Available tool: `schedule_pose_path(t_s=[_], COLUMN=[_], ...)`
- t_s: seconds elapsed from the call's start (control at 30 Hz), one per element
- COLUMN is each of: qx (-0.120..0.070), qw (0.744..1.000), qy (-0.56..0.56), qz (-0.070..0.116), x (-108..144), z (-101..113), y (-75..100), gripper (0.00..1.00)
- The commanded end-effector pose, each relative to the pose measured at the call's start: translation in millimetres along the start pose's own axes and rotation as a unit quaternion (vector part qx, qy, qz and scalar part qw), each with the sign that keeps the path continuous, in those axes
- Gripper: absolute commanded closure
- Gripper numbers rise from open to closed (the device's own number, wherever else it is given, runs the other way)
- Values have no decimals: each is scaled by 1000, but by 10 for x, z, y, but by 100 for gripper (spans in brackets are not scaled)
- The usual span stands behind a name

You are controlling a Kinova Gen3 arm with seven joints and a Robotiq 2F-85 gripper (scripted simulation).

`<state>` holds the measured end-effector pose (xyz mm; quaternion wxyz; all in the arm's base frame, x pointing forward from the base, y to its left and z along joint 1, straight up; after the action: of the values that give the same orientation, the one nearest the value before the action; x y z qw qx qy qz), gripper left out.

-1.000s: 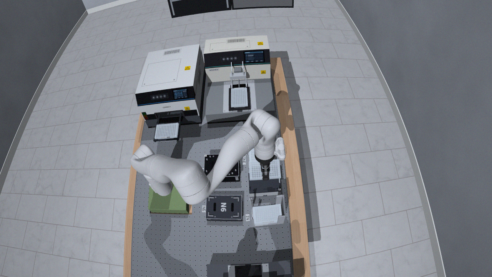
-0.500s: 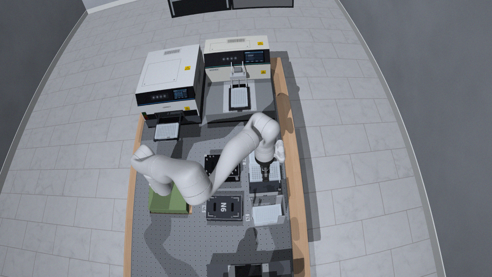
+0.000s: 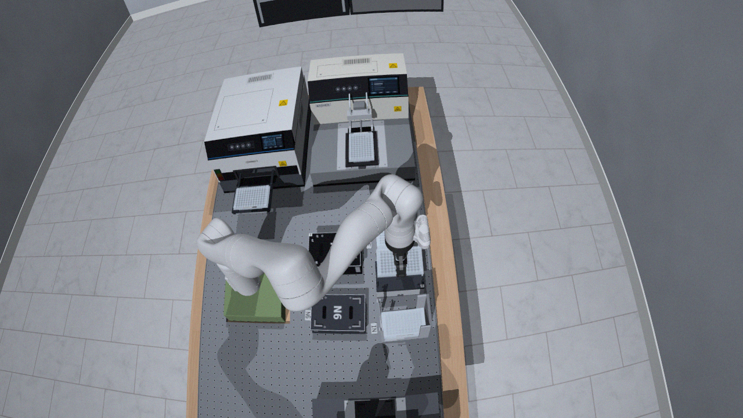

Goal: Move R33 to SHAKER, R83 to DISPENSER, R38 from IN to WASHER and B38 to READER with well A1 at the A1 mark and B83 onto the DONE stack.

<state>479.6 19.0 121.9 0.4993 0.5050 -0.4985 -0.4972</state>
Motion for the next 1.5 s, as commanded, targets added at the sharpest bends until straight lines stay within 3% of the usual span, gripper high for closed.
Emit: schedule_pose_path(t_s=[0.0, 1.47], qx=[1, 0], qw=[1000, 1000], qy=[-2, -3], qz=[0, 0], x=[-15, -14], z=[-2, 4], y=[-62, -543], gripper=[6, 6])
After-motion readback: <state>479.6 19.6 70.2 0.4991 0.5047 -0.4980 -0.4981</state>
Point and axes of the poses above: the point where the finger pads meet when closed, its own y axis back along the fingers, its own x axis across the jaws, z = x × y, the point moved 1 cm from there along y, back along the fingers, and after that the axes turned 1 degree about -y, right-handed, at the moved point
